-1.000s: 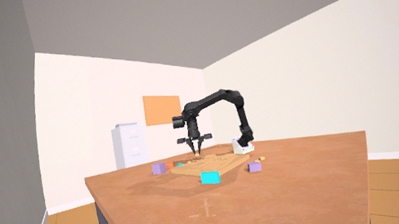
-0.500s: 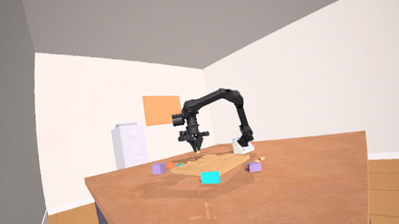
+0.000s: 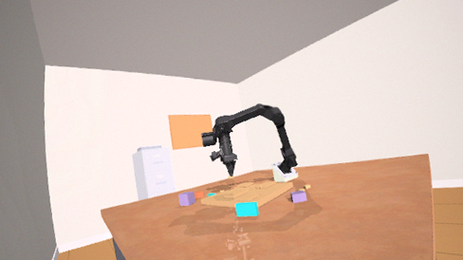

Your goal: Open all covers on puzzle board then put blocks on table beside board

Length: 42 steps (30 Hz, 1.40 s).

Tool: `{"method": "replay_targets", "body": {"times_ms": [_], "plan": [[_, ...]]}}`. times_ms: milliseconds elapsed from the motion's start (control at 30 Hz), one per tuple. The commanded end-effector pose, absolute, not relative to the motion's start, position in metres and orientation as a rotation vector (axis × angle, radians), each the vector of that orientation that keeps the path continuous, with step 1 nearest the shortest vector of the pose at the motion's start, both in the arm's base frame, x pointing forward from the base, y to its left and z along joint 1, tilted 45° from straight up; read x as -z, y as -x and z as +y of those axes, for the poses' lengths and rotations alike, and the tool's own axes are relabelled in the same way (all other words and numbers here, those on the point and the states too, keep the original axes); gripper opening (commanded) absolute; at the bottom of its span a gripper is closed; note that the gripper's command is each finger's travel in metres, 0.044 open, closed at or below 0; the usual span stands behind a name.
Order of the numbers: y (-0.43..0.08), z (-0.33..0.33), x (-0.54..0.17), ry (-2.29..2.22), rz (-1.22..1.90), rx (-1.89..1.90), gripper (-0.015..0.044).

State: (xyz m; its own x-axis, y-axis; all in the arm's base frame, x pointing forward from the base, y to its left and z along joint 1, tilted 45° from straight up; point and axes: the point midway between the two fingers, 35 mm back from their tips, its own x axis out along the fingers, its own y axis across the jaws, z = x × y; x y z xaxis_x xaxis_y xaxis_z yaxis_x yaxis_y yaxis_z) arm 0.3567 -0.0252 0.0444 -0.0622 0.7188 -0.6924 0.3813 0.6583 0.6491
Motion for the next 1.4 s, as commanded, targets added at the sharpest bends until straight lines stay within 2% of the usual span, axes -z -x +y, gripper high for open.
{"method": "replay_targets", "body": {"times_ms": [0,233,1367], "plan": [[-0.362,-0.036,-0.054,-0.409,1.431,-0.809,0.0080],[-0.361,-0.039,-0.052,-0.408,1.431,-0.808,0.0080],[-0.317,-0.135,0.030,-0.395,1.439,-0.786,0.0080]]}}
